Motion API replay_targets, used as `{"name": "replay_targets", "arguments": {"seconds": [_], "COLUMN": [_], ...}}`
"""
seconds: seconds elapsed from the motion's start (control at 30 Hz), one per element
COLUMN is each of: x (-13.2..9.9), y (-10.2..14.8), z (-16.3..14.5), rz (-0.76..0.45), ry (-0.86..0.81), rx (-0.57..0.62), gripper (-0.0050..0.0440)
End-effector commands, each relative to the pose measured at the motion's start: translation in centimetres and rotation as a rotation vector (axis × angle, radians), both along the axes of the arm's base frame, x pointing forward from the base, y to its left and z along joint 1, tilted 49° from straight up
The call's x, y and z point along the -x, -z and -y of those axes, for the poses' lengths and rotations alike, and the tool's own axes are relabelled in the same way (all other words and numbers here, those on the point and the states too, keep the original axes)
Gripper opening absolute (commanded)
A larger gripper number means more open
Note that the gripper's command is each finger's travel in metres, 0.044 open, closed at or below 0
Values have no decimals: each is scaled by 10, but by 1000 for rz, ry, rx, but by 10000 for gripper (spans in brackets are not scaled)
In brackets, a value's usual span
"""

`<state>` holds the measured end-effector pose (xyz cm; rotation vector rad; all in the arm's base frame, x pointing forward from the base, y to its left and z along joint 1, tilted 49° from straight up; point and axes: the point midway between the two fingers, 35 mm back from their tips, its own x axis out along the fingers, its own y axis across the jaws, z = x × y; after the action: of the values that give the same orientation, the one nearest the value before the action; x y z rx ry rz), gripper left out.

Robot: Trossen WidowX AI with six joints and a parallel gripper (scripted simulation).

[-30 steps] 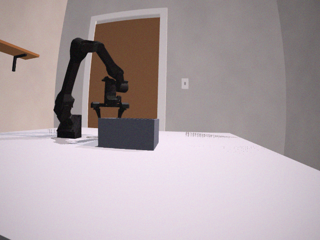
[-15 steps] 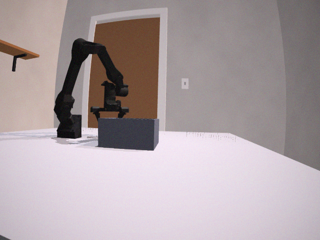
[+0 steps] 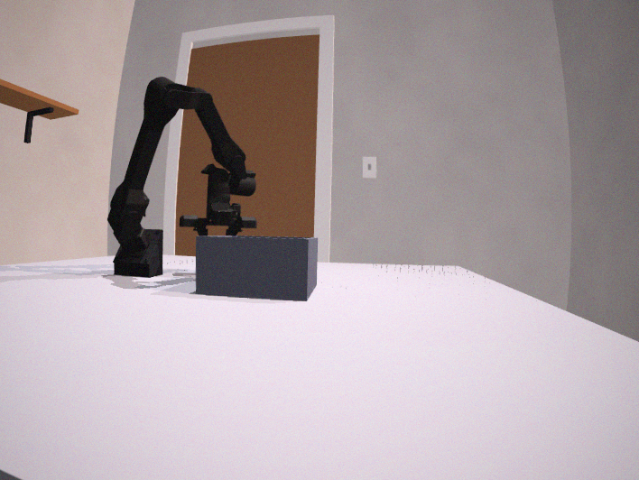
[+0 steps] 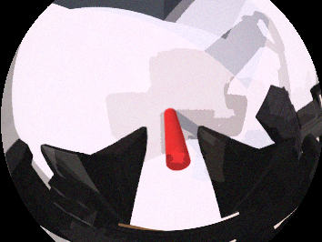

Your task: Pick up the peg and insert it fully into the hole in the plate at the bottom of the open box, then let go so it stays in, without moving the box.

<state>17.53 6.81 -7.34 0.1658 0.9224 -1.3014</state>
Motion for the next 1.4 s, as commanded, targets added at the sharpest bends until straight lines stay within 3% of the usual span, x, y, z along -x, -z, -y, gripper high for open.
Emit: {"name": "replay_targets", "arguments": {"seconds": [0.0, 0.47, 0.7, 1.37], "x": [0, 0, 0, -6], "y": [0, 0, -1, -33], "z": [1, 1, 0, -43], "rz": [-4, -4, -4, -4], "ry": [-6, -6, -6, -7], "rx": [4, 4, 4, 1], "gripper": [128, 61, 0, 0]}}
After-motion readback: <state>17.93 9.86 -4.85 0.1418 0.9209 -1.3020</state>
